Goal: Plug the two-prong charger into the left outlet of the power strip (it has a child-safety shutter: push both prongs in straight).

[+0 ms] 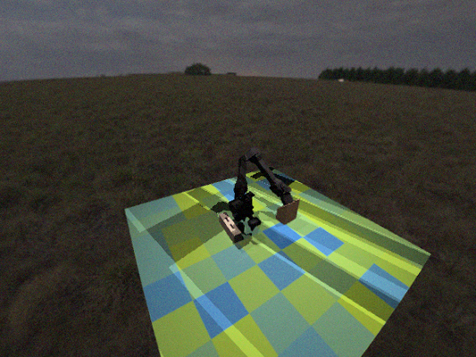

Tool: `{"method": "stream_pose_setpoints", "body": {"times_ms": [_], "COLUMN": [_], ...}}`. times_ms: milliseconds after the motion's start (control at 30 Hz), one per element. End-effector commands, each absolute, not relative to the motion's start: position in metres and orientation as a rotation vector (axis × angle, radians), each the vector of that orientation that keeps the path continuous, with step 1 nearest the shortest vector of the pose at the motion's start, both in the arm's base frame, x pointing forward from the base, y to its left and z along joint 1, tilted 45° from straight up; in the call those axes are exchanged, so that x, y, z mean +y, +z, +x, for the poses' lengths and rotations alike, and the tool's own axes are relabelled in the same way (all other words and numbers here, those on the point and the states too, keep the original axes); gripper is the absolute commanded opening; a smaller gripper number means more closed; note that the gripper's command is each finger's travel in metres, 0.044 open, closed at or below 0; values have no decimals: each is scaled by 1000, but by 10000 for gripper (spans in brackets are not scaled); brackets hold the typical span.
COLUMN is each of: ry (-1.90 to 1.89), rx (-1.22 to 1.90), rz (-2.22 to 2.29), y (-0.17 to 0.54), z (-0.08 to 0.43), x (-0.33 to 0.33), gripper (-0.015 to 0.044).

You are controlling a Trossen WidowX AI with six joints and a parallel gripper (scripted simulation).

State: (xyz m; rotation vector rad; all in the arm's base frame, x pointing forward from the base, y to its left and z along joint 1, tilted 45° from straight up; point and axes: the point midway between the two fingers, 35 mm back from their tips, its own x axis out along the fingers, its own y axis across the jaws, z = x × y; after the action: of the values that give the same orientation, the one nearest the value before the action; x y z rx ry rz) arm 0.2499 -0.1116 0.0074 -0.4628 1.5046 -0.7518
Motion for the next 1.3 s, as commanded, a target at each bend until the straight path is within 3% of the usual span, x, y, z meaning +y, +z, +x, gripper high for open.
{"method": "stream_pose_setpoints", "body": {"times_ms": [0,300,600,1267], "ry": [-755,-752,-723,-722], "rx": [1498,1490,844,831], "rz": [-462,-467,-513,-511], "y": [8,7,61,62], "z": [245,241,261,261], "x": [-111,-109,-58,-57], "gripper": [440,440,440,440]}}
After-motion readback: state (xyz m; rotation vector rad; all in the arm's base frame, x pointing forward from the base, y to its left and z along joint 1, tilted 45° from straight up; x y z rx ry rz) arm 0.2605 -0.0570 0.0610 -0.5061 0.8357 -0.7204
